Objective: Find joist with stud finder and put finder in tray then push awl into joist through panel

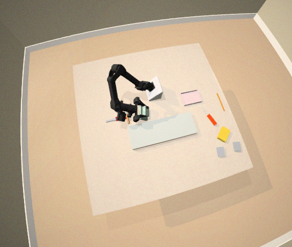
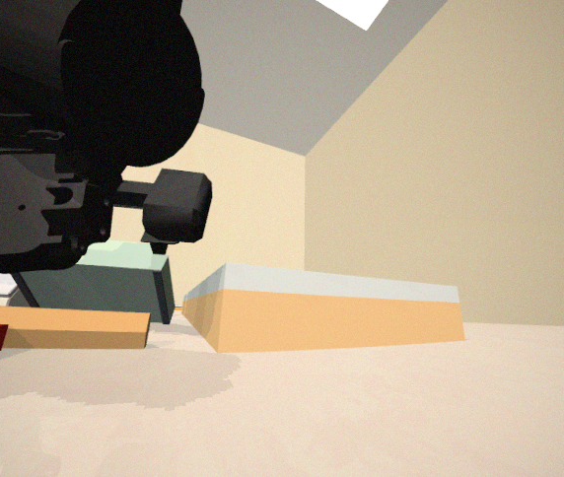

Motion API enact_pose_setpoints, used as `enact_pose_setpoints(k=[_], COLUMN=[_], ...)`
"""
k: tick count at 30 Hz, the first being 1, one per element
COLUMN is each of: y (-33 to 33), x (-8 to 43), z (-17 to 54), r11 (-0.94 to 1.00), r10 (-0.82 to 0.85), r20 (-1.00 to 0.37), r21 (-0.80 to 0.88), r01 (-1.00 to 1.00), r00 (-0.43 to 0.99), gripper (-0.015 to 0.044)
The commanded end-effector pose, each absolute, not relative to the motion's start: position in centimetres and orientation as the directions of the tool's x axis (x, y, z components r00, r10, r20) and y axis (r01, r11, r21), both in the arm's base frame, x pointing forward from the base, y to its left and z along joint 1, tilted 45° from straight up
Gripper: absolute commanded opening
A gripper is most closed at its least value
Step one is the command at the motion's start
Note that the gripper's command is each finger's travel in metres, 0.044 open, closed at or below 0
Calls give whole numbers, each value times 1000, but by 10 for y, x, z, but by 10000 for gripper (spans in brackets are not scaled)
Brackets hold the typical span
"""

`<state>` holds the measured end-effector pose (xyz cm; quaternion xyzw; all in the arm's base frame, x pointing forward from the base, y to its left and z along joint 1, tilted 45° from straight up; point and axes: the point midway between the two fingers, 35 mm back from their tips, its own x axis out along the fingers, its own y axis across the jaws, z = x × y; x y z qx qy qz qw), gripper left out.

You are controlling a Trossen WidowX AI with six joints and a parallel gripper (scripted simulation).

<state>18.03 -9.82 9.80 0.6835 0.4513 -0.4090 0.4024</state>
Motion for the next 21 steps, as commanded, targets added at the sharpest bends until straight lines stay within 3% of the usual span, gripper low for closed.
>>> enact_pose_setpoints(k=[1,21], y=[-102,-104], x=[180,179], z=[98,99], r11=[-273,-273], r10=[283,283], r20=[-924,-924], r21=[180,180], r01=[945,945], r00=[258,258], gripper=[378,378])
